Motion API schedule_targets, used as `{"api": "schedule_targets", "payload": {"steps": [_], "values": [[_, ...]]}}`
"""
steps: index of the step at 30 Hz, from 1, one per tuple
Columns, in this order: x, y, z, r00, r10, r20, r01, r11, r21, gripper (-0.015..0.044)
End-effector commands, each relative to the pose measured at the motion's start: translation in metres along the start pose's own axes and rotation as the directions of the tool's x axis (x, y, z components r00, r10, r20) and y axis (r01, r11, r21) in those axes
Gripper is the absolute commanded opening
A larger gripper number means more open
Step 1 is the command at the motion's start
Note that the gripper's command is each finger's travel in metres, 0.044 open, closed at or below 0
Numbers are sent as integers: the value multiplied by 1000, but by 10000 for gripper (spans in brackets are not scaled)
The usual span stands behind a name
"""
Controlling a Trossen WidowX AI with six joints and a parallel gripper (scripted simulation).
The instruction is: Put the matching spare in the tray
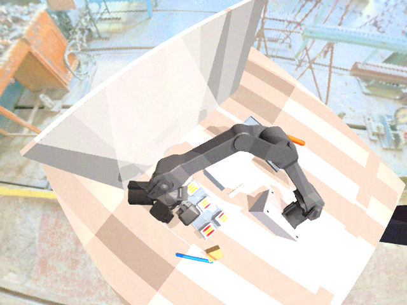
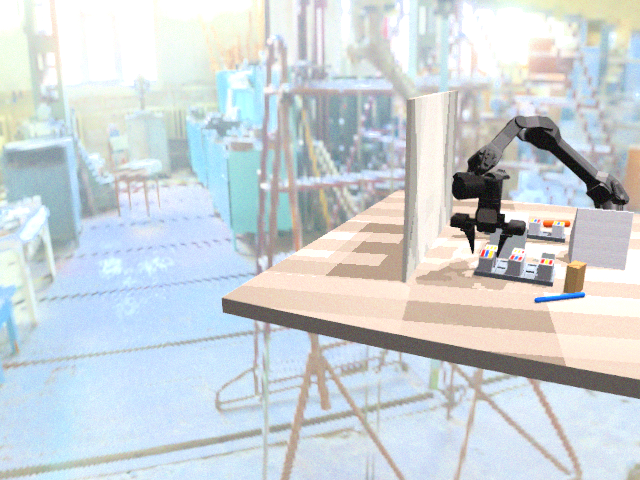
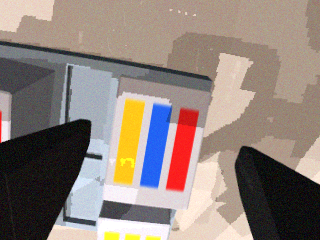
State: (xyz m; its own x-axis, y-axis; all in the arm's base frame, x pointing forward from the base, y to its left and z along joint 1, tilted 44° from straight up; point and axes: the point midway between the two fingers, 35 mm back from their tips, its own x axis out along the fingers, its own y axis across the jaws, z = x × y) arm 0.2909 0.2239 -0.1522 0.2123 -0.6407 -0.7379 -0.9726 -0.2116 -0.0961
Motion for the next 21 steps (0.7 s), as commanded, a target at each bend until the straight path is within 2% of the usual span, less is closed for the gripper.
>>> {"api": "schedule_targets", "payload": {"steps": [1,21], "values": [[11,3,-2,1000,6,-12,-7,1000,-9,300],[34,5,-3,1000,6,-14,-6,1000,-9,300]]}}
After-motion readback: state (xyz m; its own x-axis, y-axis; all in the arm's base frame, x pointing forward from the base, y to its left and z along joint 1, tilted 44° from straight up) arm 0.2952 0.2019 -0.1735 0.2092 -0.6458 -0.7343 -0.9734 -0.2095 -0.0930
